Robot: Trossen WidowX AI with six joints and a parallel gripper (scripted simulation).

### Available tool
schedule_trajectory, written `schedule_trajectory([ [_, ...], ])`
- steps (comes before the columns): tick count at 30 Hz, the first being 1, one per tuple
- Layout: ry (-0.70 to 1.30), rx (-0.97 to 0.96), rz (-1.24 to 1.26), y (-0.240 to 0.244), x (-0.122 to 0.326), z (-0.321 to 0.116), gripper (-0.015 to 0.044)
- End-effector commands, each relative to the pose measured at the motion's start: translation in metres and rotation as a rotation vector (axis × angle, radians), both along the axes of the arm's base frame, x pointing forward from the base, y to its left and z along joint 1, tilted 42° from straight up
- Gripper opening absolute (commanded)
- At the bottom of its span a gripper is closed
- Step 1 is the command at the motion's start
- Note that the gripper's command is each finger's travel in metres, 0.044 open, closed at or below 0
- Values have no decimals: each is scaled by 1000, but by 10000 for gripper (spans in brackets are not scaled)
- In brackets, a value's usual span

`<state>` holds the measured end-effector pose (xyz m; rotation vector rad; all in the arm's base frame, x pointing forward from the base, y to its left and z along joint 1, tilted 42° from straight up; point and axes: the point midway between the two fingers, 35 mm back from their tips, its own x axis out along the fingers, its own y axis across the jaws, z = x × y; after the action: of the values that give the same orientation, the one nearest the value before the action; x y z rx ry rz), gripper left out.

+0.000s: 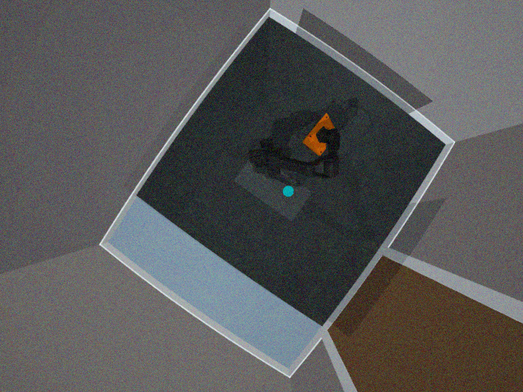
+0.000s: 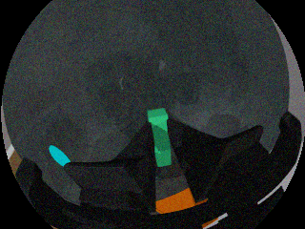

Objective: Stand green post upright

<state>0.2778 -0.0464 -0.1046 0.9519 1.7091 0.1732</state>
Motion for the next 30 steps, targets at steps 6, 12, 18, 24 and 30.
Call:
schedule_trajectory([
  [6,-10,-7,3,-20,7,19,23],
  [12,-10,-8,2,-33,9,32,23],
  [18,-9,-9,3,-46,9,47,23],
  [24,-9,-9,3,-58,9,61,23],
  [30,-8,-8,3,-70,7,77,23],
])
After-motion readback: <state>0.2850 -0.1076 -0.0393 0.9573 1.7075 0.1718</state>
